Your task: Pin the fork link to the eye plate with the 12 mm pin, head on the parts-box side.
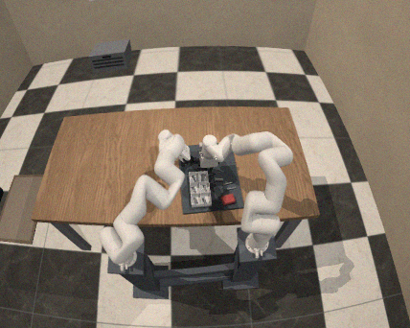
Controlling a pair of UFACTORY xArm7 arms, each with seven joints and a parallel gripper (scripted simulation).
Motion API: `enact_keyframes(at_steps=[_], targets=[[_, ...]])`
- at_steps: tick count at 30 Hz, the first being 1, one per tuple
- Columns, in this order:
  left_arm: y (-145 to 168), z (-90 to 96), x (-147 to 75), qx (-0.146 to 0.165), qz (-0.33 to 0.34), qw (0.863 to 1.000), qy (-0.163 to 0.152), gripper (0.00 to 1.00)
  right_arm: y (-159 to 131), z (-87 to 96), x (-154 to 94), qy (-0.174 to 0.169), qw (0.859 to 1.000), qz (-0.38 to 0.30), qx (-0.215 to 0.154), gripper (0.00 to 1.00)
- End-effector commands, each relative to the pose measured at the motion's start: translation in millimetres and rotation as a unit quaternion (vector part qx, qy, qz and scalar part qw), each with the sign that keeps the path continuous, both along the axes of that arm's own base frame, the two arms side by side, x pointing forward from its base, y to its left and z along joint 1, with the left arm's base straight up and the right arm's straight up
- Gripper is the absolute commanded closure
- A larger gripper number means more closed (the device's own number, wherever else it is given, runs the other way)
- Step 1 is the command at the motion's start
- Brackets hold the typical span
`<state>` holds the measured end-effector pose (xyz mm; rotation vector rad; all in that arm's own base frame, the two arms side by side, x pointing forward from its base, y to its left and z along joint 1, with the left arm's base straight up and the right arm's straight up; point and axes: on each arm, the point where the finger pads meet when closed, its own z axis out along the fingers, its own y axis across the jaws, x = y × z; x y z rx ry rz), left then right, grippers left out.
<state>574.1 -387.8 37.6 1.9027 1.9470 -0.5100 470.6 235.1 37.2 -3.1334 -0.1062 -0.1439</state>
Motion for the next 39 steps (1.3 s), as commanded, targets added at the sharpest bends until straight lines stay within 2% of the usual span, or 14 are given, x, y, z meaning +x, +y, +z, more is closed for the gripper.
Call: enact_keyframes(at_steps=[1, 13, 39], targets=[[-0.5, 2.6, 1.2, -0.001, 0.0, 1.0, -0.002, 1.0, 0.8, 2.3, 1.7, 0.001, 1.0, 0.0, 0.001, 1.0], [-0.5, 2.6, 1.2, -0.001, 0.0, 1.0, -0.002, 1.0, 0.9, 4.0, 2.2, 0.016, 1.0, 0.0, 0.0, 1.0], [-0.5, 2.6, 1.2, -0.001, 0.0, 1.0, -0.002, 1.0, 1.0, 4.4, 2.2, 0.019, 1.0, 0.0, 0.0, 1.0]])
